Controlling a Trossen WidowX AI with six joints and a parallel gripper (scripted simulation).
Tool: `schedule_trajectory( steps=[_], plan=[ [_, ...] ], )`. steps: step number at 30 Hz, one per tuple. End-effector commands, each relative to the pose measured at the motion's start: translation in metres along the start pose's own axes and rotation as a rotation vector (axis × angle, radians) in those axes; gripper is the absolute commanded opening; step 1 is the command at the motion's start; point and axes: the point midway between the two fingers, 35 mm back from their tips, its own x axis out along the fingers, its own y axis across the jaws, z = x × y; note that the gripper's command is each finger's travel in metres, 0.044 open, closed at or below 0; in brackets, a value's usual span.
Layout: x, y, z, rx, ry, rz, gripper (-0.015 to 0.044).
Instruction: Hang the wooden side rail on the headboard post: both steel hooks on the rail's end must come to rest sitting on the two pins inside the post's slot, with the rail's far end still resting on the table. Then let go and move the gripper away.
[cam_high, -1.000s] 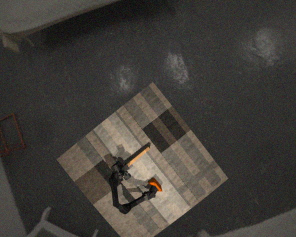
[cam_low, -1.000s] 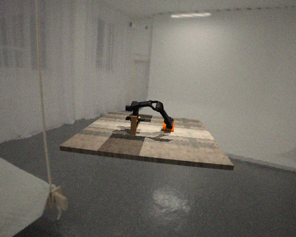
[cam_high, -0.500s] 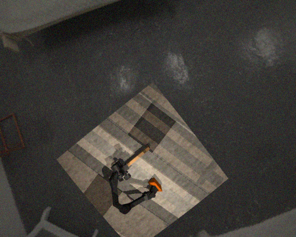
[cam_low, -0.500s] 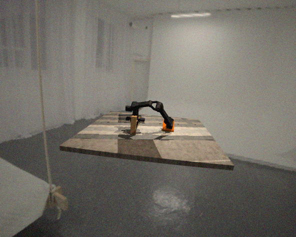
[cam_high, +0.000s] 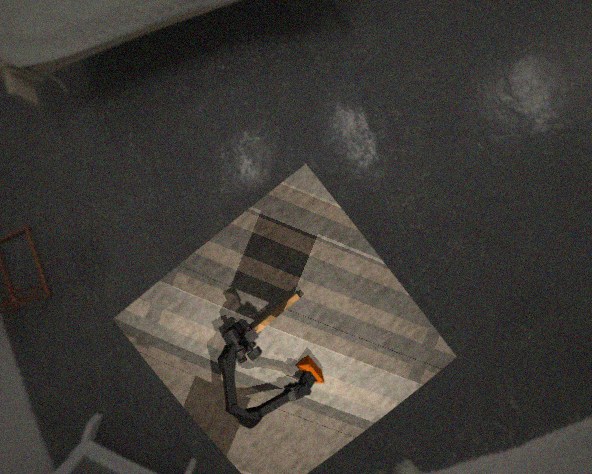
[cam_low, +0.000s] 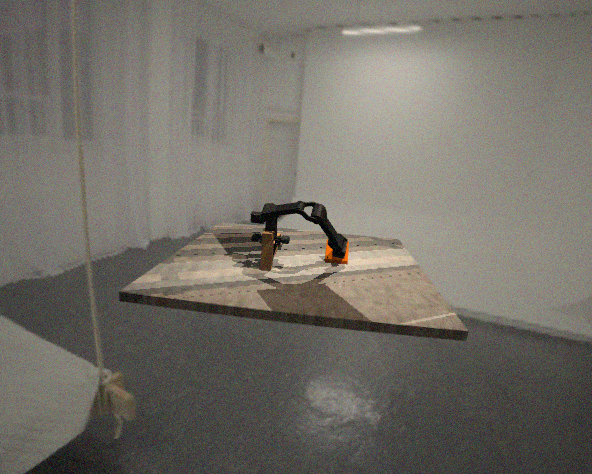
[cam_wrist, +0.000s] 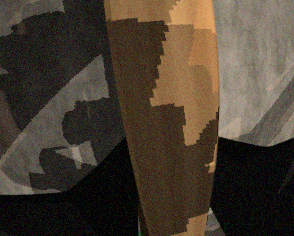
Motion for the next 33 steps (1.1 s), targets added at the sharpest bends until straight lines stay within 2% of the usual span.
schedule_trajectory(
  steps=[1,6,18,23,26,33],
  plan=[
    [-0.003,0.001,-0.003,-0.007,0.007,0.015,0.0000],
    [-0.002,0.001,-0.003,-0.007,0.007,0.015,0.0000],
    [0.000,0.000,0.000,0.001,0.000,0.001,0.0315],
    [-0.024,0.000,0.001,-0.004,0.002,0.009,0.0440],
    [-0.040,-0.001,0.001,-0.007,0.005,0.014,0.0440],
    [-0.040,-0.001,0.018,-0.007,0.004,0.014,0.0440]
  ],
)
